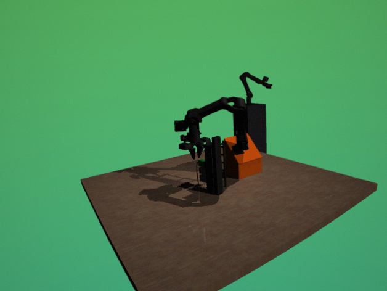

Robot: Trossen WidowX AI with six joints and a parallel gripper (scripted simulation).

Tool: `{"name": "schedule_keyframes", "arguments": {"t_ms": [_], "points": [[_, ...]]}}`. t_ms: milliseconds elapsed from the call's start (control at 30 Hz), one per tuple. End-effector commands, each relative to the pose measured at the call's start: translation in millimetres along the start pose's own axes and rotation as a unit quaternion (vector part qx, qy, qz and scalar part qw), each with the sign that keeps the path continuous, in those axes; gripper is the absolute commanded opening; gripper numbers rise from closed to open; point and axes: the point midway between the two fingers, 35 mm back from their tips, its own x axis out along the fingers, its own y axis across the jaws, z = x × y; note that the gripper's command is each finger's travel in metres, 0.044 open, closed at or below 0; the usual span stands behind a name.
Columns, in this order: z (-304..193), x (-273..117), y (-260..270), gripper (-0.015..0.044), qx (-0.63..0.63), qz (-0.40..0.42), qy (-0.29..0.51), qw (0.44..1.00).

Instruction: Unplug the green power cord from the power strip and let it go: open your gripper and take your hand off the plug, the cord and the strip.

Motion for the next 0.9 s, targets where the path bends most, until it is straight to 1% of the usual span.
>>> {"name": "schedule_keyframes", "arguments": {"t_ms": [0, 667, 867], "points": [[-6, 0, 0, 0.016, 0.003, 0.0, 0.003, 1.0], [-38, 0, -1, 0.016, 0.003, 0.0, 0.004, 1.0], [-40, 1, -1, 0.016, 0.003, 0.0, 0.004, 1.0]]}}
